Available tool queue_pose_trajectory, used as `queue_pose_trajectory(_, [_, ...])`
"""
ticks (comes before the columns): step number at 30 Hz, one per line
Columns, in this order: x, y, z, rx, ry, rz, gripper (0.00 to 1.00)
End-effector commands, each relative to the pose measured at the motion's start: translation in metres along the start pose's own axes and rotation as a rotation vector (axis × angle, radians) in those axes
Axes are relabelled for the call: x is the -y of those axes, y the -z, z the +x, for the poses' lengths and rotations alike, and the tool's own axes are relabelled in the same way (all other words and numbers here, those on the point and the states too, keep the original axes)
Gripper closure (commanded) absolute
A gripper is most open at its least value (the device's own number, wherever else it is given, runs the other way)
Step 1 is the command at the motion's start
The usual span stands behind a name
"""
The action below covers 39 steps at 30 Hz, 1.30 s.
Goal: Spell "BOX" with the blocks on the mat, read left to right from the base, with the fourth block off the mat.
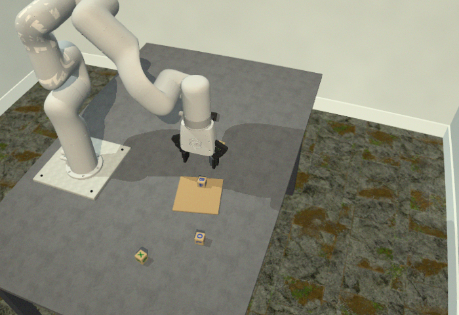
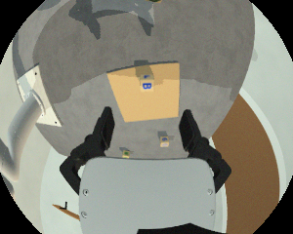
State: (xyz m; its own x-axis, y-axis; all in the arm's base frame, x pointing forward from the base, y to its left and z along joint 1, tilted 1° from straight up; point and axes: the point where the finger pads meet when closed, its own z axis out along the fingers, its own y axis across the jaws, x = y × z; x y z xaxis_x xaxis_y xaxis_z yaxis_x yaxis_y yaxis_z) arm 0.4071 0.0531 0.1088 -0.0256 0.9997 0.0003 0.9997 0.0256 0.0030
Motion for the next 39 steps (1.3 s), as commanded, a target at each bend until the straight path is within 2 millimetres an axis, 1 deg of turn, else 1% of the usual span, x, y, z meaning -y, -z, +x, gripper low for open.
queue_pose_trajectory(1, [-0.003, 0.001, -0.003, 0.000, -0.054, -0.004, 0.00])
queue_pose_trajectory(5, [-0.007, 0.001, -0.009, -0.001, -0.173, -0.003, 0.00])
queue_pose_trajectory(11, [-0.011, 0.001, -0.016, -0.001, -0.290, -0.003, 0.00])
queue_pose_trajectory(13, [-0.011, 0.001, -0.016, -0.001, -0.290, -0.003, 0.00])
queue_pose_trajectory(14, [-0.013, 0.001, -0.019, -0.001, -0.349, -0.003, 0.00])
queue_pose_trajectory(28, [-0.022, 0.000, -0.036, -0.001, -0.638, -0.003, 0.00])
queue_pose_trajectory(30, [-0.022, 0.000, -0.036, -0.001, -0.638, -0.003, 0.00])
queue_pose_trajectory(31, [-0.024, 0.000, -0.040, -0.001, -0.700, -0.003, 0.00])
queue_pose_trajectory(39, [-0.028, 0.000, -0.049, -0.001, -0.860, -0.003, 0.00])
